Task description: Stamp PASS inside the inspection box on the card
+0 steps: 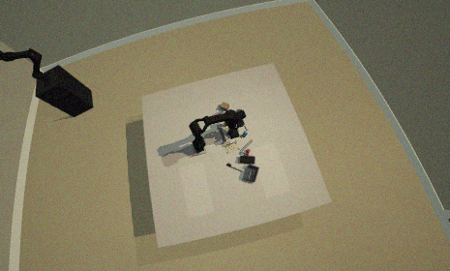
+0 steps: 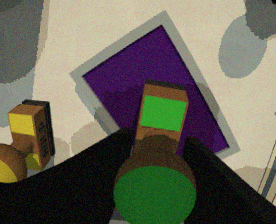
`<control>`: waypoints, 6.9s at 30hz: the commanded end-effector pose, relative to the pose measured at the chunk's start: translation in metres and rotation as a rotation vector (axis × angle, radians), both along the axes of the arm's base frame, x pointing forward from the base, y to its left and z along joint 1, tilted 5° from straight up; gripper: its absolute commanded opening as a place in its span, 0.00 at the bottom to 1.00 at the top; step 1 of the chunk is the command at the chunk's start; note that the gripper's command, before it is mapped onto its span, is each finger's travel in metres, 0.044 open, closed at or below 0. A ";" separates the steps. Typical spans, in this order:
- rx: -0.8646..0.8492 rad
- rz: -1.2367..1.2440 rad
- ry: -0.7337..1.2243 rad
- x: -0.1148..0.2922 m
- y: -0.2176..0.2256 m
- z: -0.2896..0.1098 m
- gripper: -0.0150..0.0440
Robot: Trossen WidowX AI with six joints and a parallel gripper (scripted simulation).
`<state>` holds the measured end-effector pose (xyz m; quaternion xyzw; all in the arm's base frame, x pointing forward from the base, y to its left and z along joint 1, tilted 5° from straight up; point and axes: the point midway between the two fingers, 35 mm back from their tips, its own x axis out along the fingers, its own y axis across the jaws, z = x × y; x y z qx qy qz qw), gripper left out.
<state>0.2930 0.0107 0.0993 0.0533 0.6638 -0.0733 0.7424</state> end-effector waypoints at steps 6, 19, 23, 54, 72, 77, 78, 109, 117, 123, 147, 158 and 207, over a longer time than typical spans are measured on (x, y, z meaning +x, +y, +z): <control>-0.005 0.002 0.003 -0.001 -0.001 -0.007 0.25; -0.005 -0.001 0.003 0.000 -0.001 -0.010 0.25; -0.005 -0.001 0.003 0.000 -0.001 -0.011 0.25; -0.005 -0.001 0.003 0.000 -0.001 -0.014 0.25; -0.005 -0.001 0.003 0.000 -0.001 -0.015 0.25; -0.005 -0.001 0.003 0.000 -0.001 -0.015 0.25; -0.005 -0.001 0.003 0.000 -0.001 -0.015 0.25; -0.005 -0.001 0.003 0.000 -0.001 -0.016 0.25; -0.005 -0.001 0.003 0.000 -0.001 -0.013 0.25; -0.005 -0.001 0.003 0.000 -0.001 -0.010 0.25; -0.004 -0.001 0.003 -0.002 0.000 0.013 0.25; -0.004 -0.001 0.003 -0.004 0.000 0.031 0.25; -0.045 0.261 0.014 -0.073 -0.116 0.034 0.25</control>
